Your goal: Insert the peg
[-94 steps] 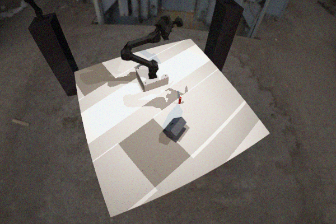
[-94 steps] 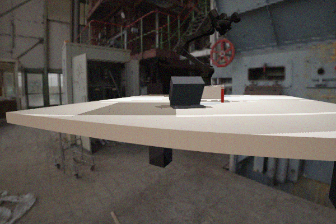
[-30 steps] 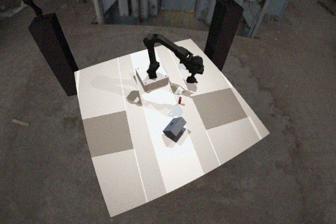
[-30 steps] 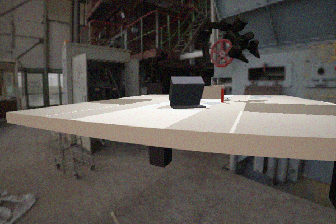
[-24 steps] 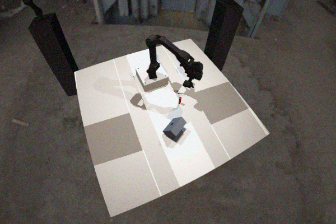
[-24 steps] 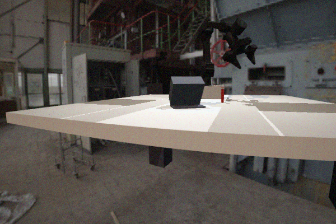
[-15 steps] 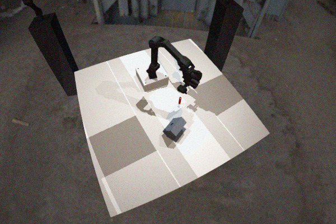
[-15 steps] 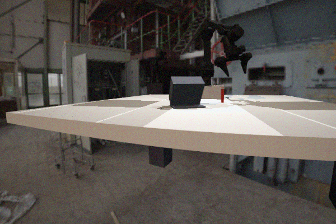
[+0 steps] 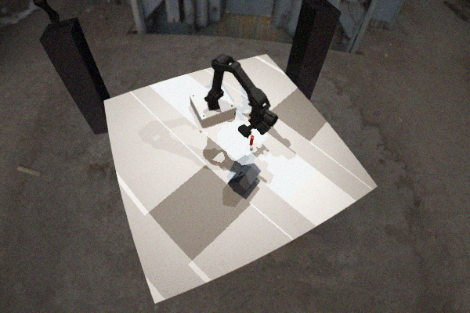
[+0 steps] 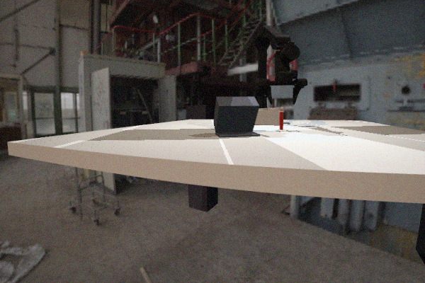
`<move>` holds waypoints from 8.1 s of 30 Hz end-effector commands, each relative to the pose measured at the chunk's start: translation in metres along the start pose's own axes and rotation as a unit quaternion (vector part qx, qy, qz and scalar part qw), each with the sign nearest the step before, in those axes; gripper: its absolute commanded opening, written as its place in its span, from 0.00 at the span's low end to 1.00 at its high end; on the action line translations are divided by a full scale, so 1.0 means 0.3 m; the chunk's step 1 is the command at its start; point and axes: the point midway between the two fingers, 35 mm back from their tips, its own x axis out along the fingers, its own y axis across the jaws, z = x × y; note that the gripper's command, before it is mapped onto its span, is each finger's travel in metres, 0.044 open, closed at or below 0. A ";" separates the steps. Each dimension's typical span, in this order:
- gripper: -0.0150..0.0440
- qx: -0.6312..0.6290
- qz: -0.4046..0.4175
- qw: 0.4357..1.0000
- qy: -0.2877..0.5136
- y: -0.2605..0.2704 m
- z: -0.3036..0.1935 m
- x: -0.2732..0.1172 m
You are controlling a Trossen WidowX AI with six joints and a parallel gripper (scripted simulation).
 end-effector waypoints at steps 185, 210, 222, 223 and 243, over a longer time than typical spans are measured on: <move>0.25 0.325 0.185 0.920 -0.115 -0.333 0.115 -0.035; 0.25 0.391 0.228 0.879 -0.152 -0.436 0.117 -0.048; 0.25 0.419 0.248 0.857 -0.171 -0.486 0.113 -0.056; 0.25 0.421 0.249 0.855 -0.172 -0.490 0.113 -0.057; 0.25 0.462 0.280 0.816 -0.204 -0.575 0.097 -0.075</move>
